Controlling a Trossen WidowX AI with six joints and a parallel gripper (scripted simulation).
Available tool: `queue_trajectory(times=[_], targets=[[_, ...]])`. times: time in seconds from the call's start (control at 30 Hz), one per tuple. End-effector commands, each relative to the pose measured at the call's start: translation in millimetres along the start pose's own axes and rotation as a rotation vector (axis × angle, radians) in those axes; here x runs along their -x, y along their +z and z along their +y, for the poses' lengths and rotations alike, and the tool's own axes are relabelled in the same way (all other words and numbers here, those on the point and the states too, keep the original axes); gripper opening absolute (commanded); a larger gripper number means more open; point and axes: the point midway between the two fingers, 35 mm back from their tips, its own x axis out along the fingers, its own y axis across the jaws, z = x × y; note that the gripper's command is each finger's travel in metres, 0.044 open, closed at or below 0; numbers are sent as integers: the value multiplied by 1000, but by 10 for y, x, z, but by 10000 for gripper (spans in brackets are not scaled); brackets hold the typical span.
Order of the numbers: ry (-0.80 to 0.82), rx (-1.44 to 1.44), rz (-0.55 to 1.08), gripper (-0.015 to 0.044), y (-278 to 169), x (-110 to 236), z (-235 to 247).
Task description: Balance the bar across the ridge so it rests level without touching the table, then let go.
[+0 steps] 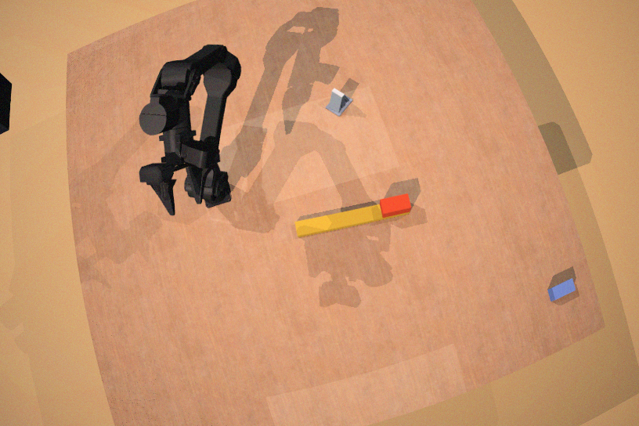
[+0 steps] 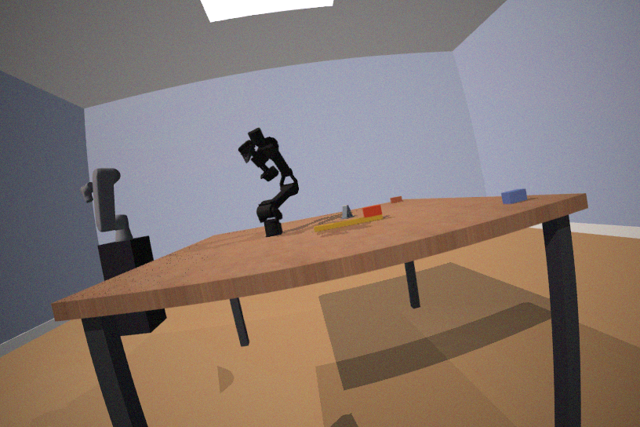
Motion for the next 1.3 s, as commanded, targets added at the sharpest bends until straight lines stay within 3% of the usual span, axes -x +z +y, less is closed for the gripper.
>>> queue_trajectory(times=[0.0, 0.1, 1.27], targets=[[2, 0, -1, 374, 2, -2, -2], [34, -6, -17, 315, 31, -34, -25], [505, 39, -148, 315, 754, -663, 13]])
